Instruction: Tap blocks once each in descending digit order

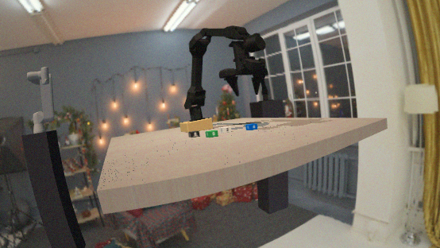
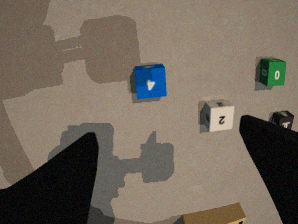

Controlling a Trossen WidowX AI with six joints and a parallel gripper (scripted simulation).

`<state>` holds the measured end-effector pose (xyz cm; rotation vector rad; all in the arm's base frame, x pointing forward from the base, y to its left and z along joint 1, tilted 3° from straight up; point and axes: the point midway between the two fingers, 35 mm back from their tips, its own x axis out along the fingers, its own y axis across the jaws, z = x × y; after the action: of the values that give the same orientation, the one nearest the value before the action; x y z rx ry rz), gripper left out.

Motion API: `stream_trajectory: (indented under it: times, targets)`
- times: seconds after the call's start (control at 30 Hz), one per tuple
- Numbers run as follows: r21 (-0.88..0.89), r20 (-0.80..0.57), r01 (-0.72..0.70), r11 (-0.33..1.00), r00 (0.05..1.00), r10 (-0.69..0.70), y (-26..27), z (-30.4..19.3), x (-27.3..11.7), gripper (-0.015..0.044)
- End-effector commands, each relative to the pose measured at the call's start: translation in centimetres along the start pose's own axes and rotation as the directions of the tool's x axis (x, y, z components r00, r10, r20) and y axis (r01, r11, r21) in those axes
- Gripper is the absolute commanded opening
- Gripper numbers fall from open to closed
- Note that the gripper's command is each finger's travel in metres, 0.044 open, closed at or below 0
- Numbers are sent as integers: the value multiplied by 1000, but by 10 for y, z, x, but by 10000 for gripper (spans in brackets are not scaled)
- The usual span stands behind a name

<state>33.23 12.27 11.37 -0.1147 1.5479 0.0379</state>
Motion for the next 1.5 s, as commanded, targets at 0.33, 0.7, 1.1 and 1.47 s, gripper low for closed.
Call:
stream_trajectory:
  times: [0.33, 0.7, 1.1, 1.47]
  targets:
    - [0, -1, -2, 1000, 1000, 2, -29, 6, 2, 400]
    - [4, -8, 11, 1000, 1000, -11, -150, 4, 1, 400]
    - [4, -8, 11, 1000, 1000, -11, -150, 4, 1, 400]
    - [4, -10, 13, 1000, 1000, -13, -171, -26, -2, 400]
